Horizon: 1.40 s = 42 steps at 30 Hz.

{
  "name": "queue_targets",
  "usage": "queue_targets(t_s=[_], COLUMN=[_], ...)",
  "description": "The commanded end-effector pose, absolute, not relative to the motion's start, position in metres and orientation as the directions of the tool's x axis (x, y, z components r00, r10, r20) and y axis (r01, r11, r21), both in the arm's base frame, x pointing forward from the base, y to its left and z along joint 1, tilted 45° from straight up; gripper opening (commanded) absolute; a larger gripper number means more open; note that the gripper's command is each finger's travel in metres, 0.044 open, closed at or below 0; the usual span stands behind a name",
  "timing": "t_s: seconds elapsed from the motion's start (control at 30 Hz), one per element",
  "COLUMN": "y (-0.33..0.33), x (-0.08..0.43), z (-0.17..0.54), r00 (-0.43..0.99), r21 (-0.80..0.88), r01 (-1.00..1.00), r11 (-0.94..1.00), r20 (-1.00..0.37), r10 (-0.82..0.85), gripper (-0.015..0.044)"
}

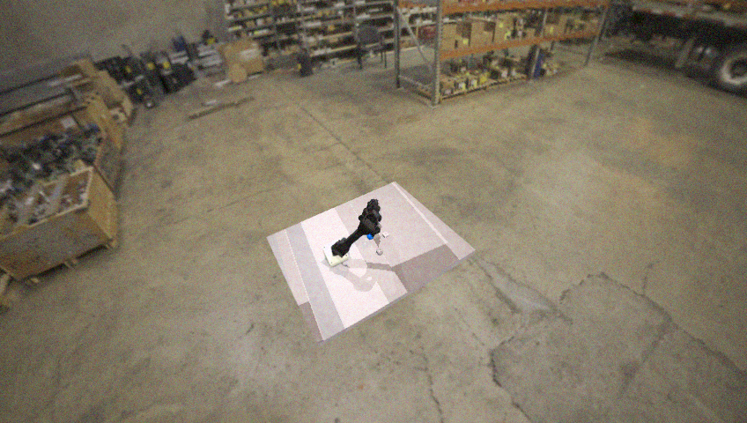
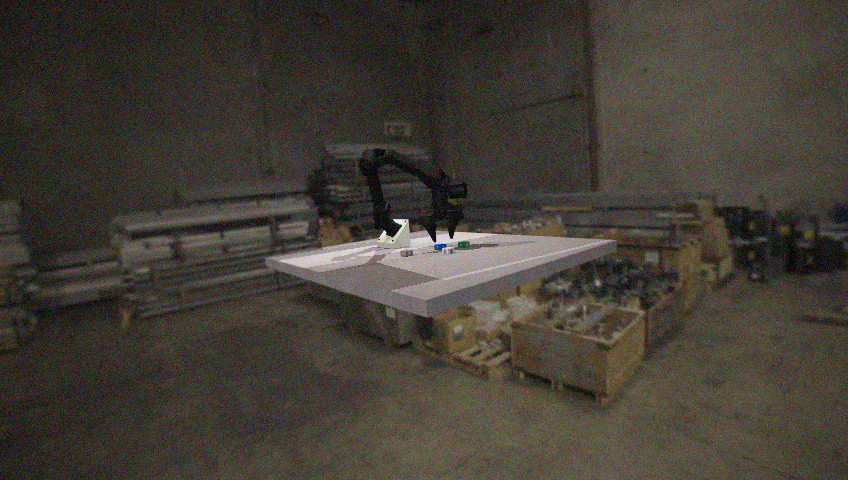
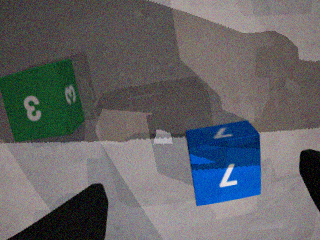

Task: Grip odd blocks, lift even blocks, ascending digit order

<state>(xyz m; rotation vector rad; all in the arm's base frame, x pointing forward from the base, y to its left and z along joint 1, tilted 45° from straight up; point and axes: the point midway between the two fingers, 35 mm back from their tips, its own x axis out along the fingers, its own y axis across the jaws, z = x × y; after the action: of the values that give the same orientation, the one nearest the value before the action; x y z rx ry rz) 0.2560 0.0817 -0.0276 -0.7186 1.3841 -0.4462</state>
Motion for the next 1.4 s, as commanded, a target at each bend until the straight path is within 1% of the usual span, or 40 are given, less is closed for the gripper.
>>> queue_targets(t_s=[0.0, 0.4, 0.73, 0.77, 1.37], y=[0.075, 0.064, 0.064, 0.064, 0.064], x=[0.255, 0.257, 0.257, 0.257, 0.257], z=[-0.033, -0.045, -0.045, -0.045, -0.045], r00=[0.152, 0.152, 0.152, 0.152, 0.152], r21=[-0.695, -0.696, -0.696, -0.696, -0.696], r01=[-0.131, -0.131, -0.131, -0.131, -0.131], r11=[0.707, 0.706, 0.706, 0.706, 0.706], r20=[-0.719, -0.717, -0.717, -0.717, -0.717], r10=[-0.679, -0.68, -0.68, -0.68, -0.68], gripper=[0.04, 0.04, 0.0138, 0.012, 0.012])
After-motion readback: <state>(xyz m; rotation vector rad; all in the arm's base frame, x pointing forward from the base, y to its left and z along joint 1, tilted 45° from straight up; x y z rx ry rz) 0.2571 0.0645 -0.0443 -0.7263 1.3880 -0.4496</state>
